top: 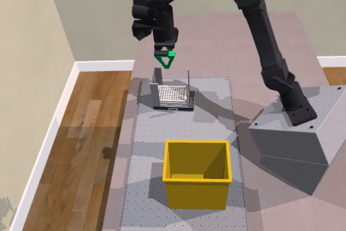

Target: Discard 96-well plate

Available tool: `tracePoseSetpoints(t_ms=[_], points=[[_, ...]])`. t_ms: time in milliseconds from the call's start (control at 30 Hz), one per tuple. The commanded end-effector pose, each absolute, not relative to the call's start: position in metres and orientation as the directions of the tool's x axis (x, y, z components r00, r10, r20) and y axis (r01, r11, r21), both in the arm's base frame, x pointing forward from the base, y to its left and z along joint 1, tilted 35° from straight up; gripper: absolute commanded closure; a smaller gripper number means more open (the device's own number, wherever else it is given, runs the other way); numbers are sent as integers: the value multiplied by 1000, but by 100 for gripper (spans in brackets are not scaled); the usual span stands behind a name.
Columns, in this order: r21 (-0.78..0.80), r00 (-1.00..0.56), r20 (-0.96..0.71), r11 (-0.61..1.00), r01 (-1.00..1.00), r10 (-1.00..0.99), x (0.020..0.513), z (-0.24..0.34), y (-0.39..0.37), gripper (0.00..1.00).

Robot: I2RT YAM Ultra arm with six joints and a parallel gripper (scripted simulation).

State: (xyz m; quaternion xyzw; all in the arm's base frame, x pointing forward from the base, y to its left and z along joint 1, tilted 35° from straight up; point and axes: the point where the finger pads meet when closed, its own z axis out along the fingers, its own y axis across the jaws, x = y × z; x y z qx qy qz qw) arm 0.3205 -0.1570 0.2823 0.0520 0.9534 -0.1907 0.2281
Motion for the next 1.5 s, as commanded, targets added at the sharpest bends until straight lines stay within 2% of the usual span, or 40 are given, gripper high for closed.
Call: tracePoseSetpoints(t_ms=[0, 633, 1467], points=[[-340, -879, -477, 921, 190, 5, 318, 291, -155, 0], [-340, -879, -477, 921, 190, 5, 318, 291, -155, 0], [-340, -879, -477, 921, 190, 5, 334, 262, -168, 0]])
